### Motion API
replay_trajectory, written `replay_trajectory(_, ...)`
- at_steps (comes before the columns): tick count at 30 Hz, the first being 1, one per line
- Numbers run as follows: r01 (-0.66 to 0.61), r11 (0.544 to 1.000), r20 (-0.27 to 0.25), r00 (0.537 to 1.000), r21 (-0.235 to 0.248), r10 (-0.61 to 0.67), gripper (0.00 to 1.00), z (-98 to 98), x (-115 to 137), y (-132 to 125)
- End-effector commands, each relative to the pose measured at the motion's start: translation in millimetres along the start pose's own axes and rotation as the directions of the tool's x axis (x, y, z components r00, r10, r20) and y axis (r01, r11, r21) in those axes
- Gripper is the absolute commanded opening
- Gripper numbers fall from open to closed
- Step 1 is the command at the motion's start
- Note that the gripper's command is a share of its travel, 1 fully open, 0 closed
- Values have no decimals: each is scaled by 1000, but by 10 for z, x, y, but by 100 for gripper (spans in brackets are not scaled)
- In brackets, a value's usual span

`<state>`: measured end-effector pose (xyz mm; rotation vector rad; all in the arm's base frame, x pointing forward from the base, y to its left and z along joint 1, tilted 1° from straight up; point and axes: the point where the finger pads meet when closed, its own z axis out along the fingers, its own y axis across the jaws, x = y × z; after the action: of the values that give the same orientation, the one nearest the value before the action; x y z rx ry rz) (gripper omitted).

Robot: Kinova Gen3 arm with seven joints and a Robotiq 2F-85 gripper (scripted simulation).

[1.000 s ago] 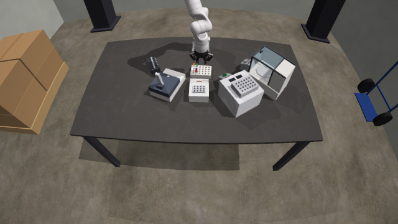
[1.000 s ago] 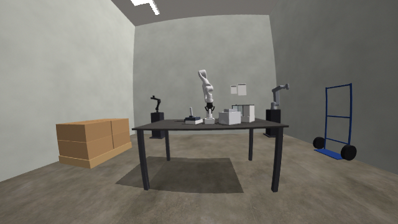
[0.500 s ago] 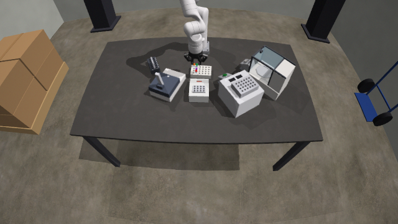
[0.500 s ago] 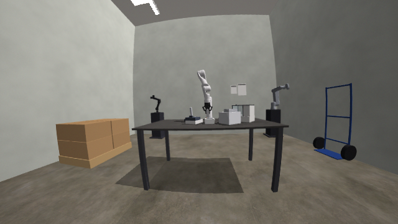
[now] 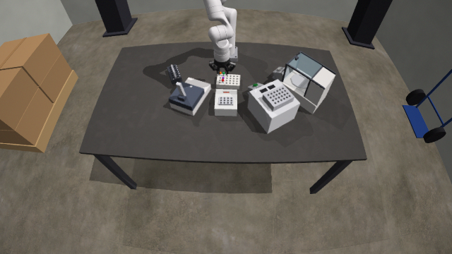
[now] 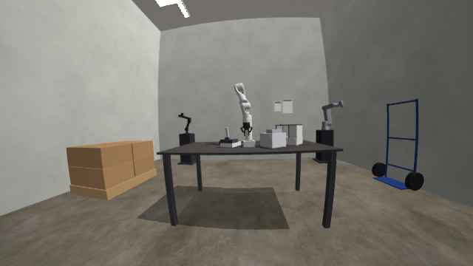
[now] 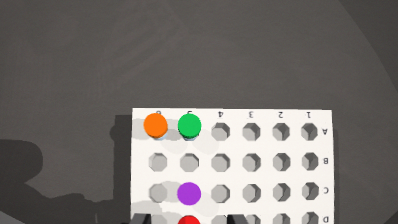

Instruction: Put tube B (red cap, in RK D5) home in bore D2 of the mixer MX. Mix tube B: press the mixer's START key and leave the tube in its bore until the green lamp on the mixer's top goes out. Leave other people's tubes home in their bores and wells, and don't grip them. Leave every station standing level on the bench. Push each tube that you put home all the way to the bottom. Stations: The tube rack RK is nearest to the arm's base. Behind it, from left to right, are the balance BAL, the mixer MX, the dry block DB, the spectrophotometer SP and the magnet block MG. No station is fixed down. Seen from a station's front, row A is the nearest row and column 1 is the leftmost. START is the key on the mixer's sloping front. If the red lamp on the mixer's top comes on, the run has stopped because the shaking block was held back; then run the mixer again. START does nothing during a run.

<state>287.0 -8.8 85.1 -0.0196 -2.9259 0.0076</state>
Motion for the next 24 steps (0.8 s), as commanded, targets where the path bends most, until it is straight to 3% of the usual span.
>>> replay_trajectory(1, 0, 1000, 1, 1000, 0, 0, 42, 21, -9, 0)
replay_trajectory(24, 0, 1000, 1, 1000, 0, 0, 42, 295, -67, 0)
